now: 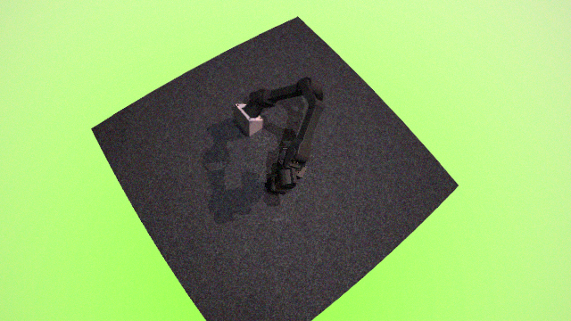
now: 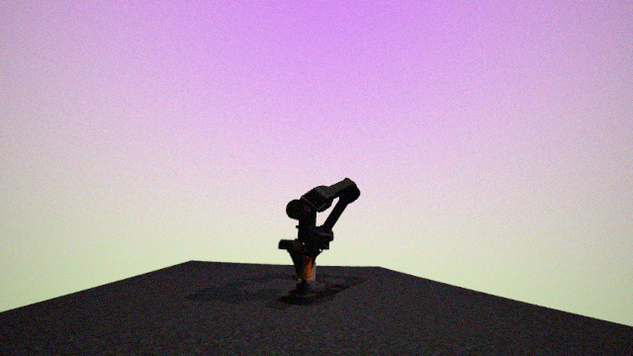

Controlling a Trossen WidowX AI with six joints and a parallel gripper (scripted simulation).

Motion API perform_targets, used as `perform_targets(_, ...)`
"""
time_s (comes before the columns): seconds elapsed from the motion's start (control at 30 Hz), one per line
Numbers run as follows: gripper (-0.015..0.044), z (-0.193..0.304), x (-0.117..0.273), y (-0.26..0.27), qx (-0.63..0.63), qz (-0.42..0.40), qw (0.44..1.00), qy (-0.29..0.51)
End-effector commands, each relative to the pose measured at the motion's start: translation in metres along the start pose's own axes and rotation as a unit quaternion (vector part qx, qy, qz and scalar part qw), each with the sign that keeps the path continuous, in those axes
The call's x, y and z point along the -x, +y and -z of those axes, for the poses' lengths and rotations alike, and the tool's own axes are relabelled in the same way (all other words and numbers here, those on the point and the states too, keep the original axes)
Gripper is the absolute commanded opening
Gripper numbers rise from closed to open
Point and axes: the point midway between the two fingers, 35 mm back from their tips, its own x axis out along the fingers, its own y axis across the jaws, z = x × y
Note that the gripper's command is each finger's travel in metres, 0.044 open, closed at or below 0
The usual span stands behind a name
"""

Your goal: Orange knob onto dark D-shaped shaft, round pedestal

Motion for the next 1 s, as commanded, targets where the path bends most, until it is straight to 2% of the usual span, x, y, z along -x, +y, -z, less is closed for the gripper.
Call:
perform_targets(0.0,0.0,0.0,-0.0002,-0.0005,0.001,0.001,1.0,-0.001)
perform_targets(0.47,0.0,-0.0006,0.0042,0.0029,0.001,0.001,1.0,0.0)
perform_targets(0.7,0.0,-0.0015,0.0042,0.002,0.1,0.001,0.995,0.0)
perform_targets(0.97,0.0,0.0001,0.001,0.0007,0.105,0.001,0.994,0.0)
